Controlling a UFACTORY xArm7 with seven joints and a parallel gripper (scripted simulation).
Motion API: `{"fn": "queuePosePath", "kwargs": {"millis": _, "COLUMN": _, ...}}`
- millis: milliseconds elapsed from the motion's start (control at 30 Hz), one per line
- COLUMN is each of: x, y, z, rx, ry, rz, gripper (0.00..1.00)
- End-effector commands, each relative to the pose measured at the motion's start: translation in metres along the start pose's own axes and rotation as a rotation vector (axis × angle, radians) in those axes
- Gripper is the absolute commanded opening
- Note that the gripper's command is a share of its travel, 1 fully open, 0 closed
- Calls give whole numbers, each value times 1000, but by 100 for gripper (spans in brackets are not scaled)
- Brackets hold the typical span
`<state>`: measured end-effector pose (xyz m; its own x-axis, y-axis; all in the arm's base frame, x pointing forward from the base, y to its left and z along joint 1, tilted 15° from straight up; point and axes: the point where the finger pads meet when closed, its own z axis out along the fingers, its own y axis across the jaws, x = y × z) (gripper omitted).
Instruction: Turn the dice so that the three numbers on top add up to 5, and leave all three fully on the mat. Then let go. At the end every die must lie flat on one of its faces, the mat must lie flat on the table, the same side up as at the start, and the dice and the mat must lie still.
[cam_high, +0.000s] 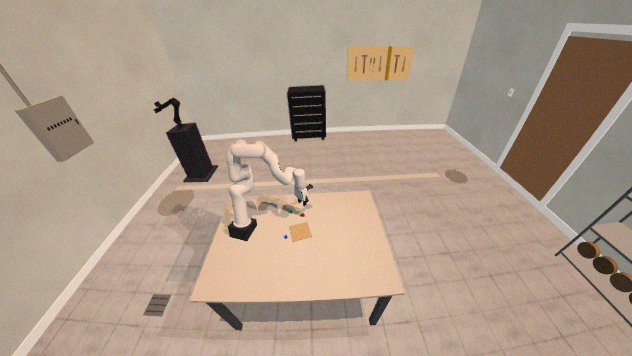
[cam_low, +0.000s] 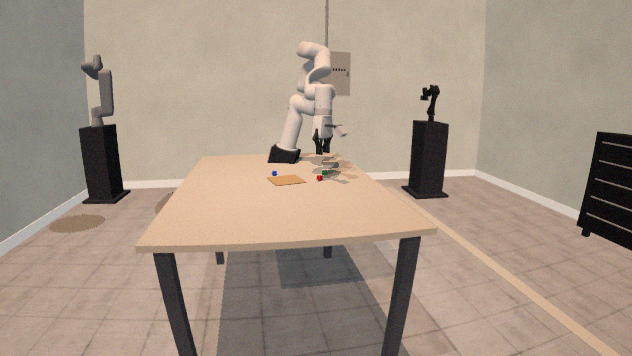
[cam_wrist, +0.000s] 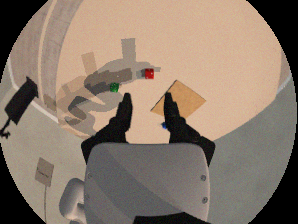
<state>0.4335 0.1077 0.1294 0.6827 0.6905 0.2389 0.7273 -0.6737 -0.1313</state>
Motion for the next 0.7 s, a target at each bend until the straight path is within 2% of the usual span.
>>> {"fn": "queuePosePath", "kwargs": {"millis": 0, "x": 2, "y": 1, "z": -2, "rx": -6, "ry": -7, "rz": 2, "gripper": 100}}
{"fn": "queuePosePath", "kwargs": {"millis": 667, "x": 1, "y": 1, "z": -1, "rx": -5, "ry": -6, "rz": -54, "gripper": 100}}
